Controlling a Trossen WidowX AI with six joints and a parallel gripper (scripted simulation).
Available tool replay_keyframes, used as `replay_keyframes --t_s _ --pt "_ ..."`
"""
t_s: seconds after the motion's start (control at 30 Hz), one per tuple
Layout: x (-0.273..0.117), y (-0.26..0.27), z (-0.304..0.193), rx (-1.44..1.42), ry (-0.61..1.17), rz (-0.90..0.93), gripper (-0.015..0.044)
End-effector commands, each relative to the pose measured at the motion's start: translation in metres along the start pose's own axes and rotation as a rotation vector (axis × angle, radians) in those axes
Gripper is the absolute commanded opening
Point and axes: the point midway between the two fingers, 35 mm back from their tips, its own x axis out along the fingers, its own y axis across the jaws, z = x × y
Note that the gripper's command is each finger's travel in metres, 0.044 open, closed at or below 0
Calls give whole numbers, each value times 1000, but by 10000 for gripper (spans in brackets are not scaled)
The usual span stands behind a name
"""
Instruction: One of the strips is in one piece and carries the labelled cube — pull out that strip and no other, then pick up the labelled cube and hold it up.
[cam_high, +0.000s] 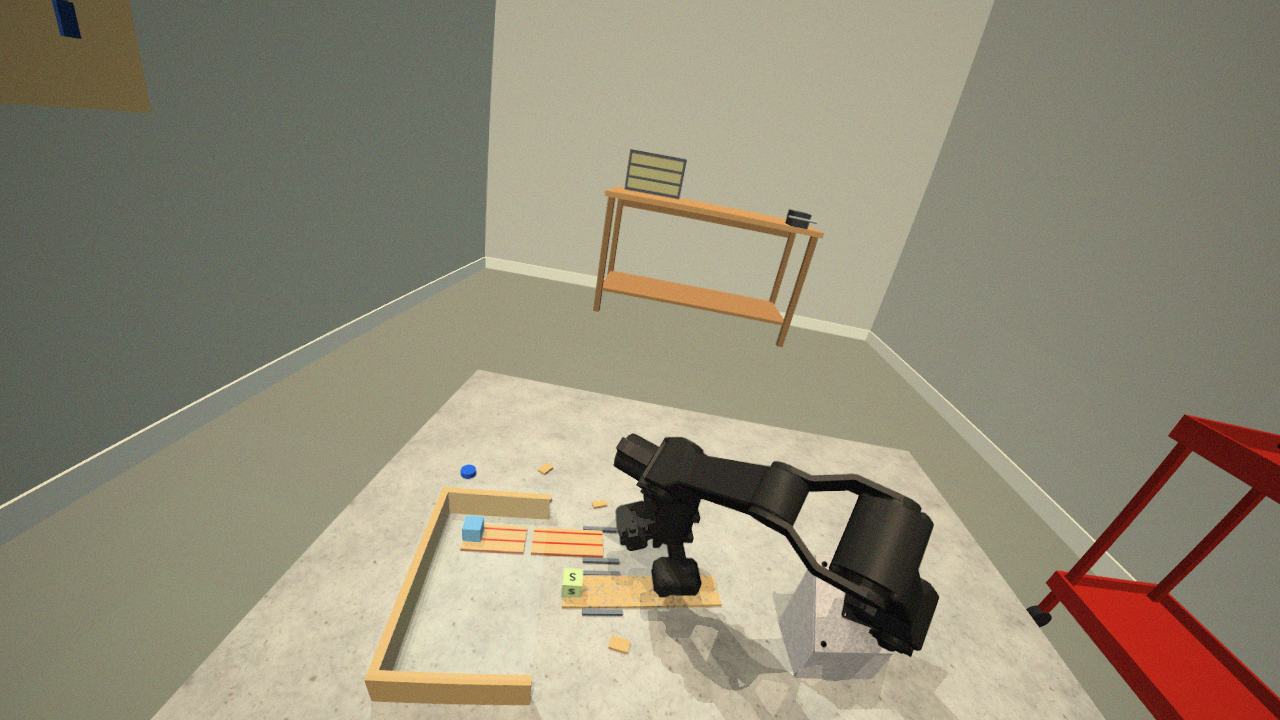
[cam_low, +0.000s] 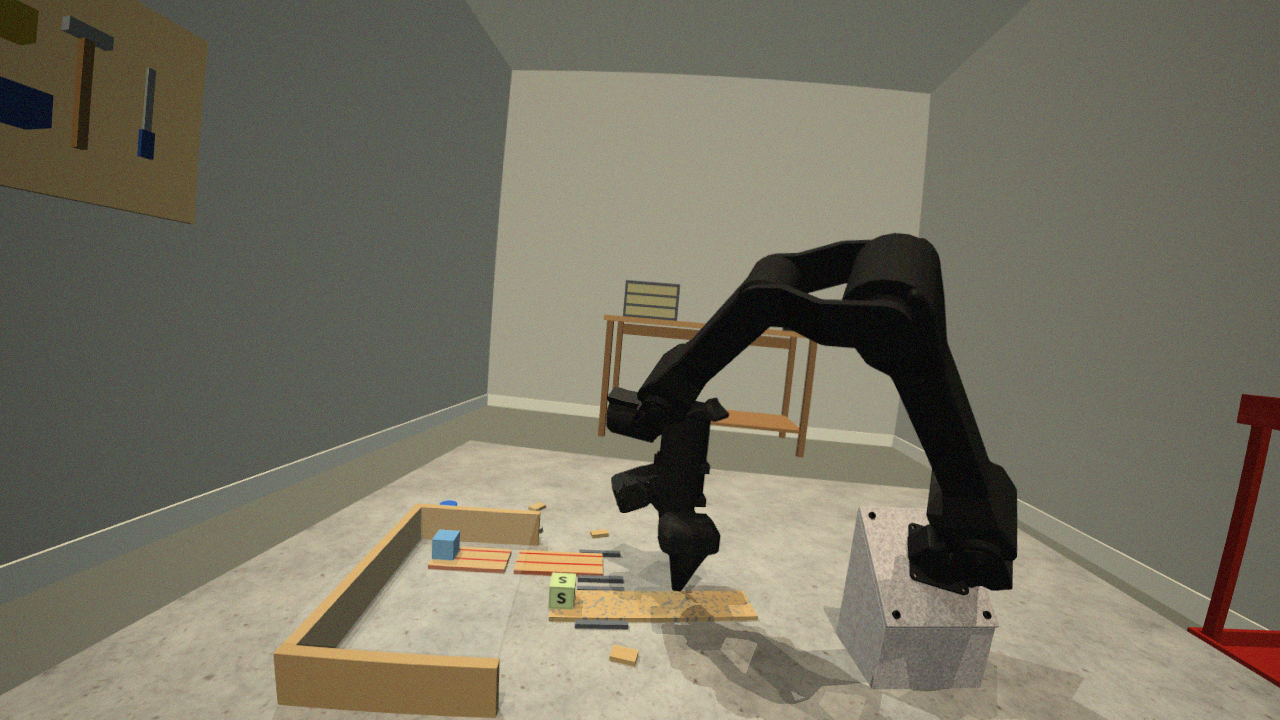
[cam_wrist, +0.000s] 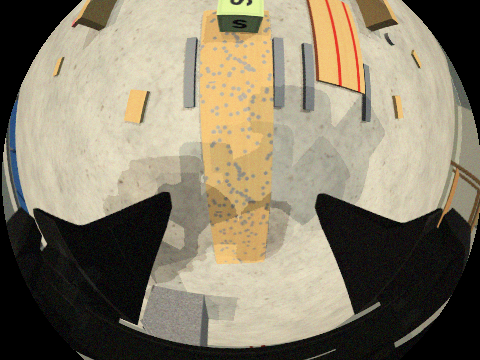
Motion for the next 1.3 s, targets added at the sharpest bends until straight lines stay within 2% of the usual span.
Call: replay_keyframes --t_s 0.0,1.07,1.27 --pt "-2 1 15 4 -1 2 440" --pt "-14 9 135 -1 -6 3 440" --pt "-7 9 135 -1 -6 3 282"
